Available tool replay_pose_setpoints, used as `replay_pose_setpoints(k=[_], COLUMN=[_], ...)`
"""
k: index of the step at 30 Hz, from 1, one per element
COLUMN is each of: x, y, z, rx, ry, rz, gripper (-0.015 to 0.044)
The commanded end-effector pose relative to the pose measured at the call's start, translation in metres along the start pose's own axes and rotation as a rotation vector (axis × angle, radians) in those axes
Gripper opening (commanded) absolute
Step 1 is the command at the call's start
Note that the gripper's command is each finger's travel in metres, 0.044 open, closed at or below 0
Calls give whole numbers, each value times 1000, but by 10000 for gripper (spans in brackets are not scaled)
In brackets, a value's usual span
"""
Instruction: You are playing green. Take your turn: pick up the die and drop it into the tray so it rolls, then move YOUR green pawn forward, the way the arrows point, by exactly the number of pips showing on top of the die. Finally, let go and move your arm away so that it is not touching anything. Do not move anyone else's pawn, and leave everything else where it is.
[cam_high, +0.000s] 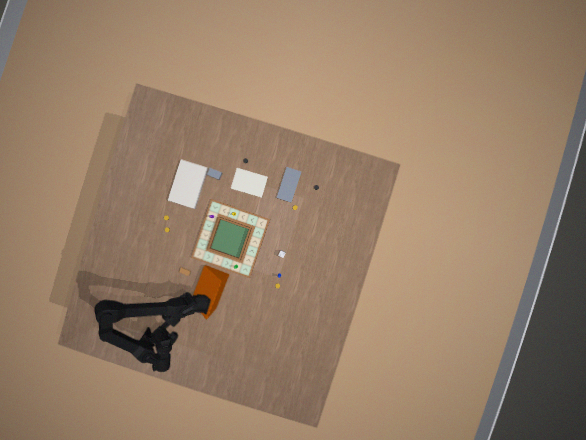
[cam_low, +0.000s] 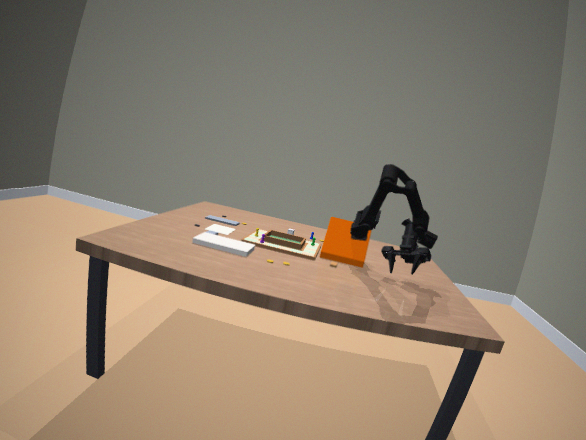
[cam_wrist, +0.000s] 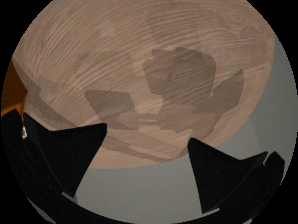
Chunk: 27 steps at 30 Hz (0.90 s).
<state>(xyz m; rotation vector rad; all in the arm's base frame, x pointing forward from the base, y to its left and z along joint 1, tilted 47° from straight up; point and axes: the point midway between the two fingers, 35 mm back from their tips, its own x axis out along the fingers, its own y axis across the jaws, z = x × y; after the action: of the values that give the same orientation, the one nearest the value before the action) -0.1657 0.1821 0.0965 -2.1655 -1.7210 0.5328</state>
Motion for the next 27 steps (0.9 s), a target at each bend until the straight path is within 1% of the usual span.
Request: replay_pose_setpoints(k=[1, 5, 14, 23, 27], x=[0, 10, 31, 53, 68], y=[0, 7, 0, -6, -10], z=[0, 0, -11, -37, -57], rx=[1, 38, 393, 766, 968], ry=[0, 9, 22, 86, 142], rz=[2, 59, 185, 282, 326], gripper=[374, 275, 275, 275, 275])
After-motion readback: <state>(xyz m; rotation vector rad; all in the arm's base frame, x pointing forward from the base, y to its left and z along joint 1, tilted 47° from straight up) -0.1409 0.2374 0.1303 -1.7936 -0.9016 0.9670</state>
